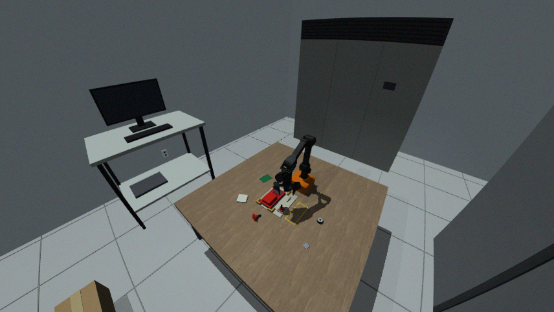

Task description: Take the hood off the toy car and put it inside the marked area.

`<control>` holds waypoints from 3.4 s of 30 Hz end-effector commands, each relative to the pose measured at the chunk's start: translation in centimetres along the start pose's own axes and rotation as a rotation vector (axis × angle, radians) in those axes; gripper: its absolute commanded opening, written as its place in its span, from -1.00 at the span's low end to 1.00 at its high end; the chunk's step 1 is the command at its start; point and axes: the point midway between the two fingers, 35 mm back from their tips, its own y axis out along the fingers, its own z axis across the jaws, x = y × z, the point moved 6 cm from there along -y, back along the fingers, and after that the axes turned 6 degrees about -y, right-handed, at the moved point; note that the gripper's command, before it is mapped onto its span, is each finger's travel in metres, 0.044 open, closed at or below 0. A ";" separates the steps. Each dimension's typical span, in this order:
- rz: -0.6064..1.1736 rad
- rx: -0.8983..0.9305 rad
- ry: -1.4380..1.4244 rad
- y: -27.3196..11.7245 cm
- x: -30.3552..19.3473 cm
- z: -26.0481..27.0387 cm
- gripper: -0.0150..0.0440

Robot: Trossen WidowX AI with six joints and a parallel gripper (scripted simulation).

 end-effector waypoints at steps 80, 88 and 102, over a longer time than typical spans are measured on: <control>0.191 -0.047 0.656 4.3 -5.1 -11.8 1.00; 0.191 -0.047 0.656 4.8 -5.2 -11.8 1.00; 0.191 -0.047 0.656 5.7 -5.3 -11.7 1.00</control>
